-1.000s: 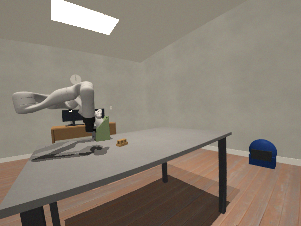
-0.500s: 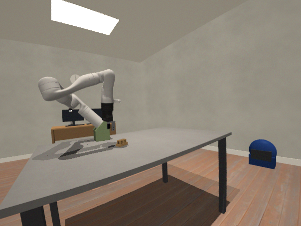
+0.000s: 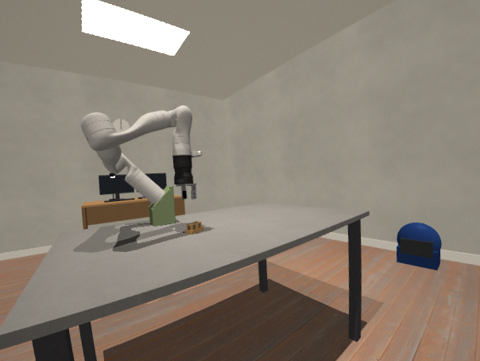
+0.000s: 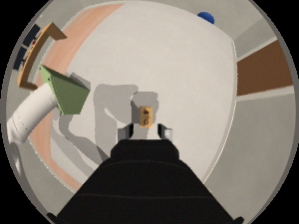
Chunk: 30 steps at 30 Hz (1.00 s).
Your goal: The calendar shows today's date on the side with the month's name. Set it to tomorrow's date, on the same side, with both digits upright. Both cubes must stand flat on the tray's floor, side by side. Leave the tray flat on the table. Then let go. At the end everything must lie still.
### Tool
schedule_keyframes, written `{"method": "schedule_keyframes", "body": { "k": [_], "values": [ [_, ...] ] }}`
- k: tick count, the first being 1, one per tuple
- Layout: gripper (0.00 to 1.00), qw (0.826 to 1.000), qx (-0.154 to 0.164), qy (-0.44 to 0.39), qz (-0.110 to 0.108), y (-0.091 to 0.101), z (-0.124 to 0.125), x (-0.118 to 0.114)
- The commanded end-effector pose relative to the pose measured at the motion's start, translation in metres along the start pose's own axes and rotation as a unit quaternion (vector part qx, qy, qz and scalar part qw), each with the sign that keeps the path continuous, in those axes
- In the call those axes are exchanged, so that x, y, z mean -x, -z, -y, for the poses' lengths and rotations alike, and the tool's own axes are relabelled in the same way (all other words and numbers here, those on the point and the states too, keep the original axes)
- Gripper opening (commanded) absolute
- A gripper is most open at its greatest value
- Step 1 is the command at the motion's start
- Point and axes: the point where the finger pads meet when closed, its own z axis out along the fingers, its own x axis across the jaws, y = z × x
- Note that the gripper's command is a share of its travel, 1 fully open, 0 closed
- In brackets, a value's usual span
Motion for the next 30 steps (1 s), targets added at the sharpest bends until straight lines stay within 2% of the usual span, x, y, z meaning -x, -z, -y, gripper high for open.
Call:
{"method": "schedule_keyframes", "body": {
  "k": [1,11,13,16,18,21,22,30],
  "values": [
    [1.0,1.0,0.001,0.003,-0.002,0.002,0.002,0.0],
    [1.0,1.0,0.001,0.003,-0.002,0.001,0.002,0.0],
    [1.0,1.0,0.001,0.003,-0.002,-0.009,0.002,-0.001],
    [1.0,1.0,0.001,0.002,-0.002,-0.037,0.002,-0.001],
    [1.0,1.0,0.001,0.003,-0.002,-0.046,0.002,0.0],
    [1.0,1.0,0.001,0.003,-0.002,-0.047,0.002,0.0],
    [0.87,1.0,0.001,0.003,-0.002,-0.047,0.002,0.0],
    [0.87,1.0,0.001,0.003,-0.002,-0.047,0.002,0.0]
  ]
}}
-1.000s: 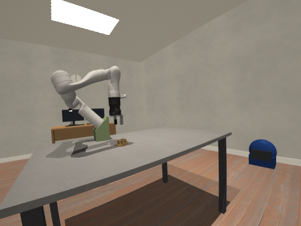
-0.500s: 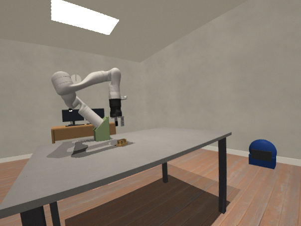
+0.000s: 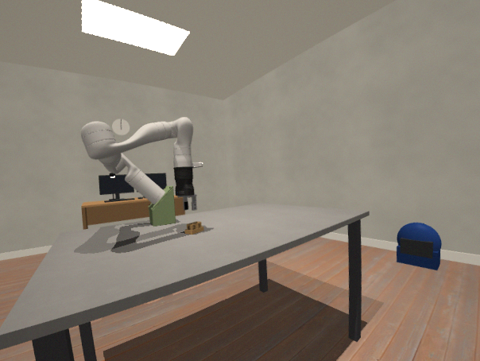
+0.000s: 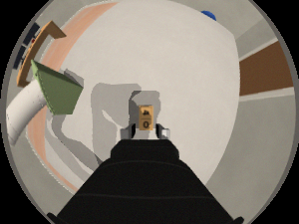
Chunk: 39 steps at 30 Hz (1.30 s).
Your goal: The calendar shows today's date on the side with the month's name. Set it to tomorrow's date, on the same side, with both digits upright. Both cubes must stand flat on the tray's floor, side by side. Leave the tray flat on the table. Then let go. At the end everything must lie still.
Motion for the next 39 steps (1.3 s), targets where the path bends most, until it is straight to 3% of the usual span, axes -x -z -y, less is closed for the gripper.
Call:
{"method": "schedule_keyframes", "body": {
  "k": [1,39],
  "values": [
    [0.87,1.0,0.0,0.0,-0.001,0.0006,0.0,-0.0004],
    [0.87,1.0,0.0,0.0,-0.001,-0.0041,0.0,-0.0004]
  ]
}}
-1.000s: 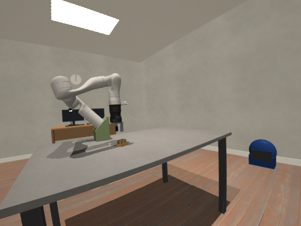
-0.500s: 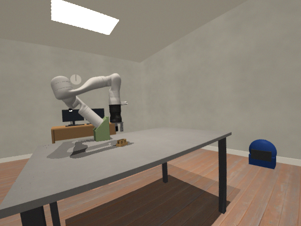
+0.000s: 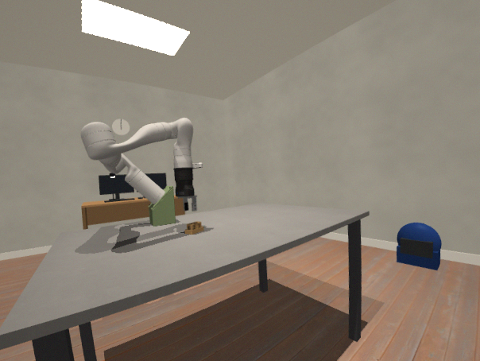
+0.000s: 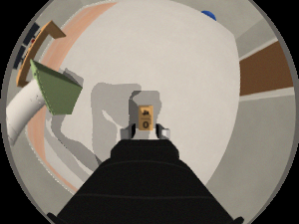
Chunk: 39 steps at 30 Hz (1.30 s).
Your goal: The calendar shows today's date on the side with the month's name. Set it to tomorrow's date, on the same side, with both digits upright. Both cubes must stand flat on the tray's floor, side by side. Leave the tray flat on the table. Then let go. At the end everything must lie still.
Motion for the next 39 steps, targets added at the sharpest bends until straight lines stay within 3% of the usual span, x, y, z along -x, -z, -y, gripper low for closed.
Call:
{"method": "schedule_keyframes", "body": {
  "k": [1,39],
  "values": [
    [0.87,1.0,0.0,0.0,0.0,-0.001,0.0,0.0],
    [0.87,1.0,0.0,0.0,0.0,-0.045,0.0,0.0]
  ]
}}
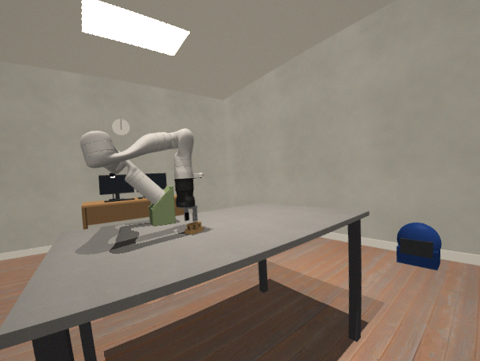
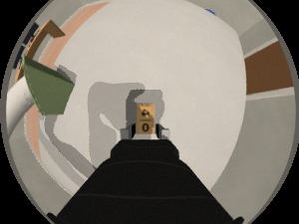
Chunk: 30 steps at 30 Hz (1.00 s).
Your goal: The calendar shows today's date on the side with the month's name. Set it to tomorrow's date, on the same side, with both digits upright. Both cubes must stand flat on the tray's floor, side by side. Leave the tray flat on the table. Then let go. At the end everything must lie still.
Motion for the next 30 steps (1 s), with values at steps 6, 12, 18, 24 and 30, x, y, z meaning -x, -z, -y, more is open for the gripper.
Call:
{"method": "schedule_keyframes", "body": {
  "k": [6,12,18,24,30],
  "values": [
    [0.87,1.0,0.0,0.0,0.0,-0.004,0.0001,0.0003],
    [0.87,1.0,0.0,0.0,0.0,-0.0046,0.0001,0.0003],
    [0.87,1.0,0.0,0.0,0.0,-0.0047,0.0001,0.0003],
    [0.87,1.0,0.0,0.0,0.0,-0.0047,0.0001,0.0003],
    [0.87,1.0,0.0,0.0,0.0,-0.0047,0.0001,0.0003]
  ]
}}
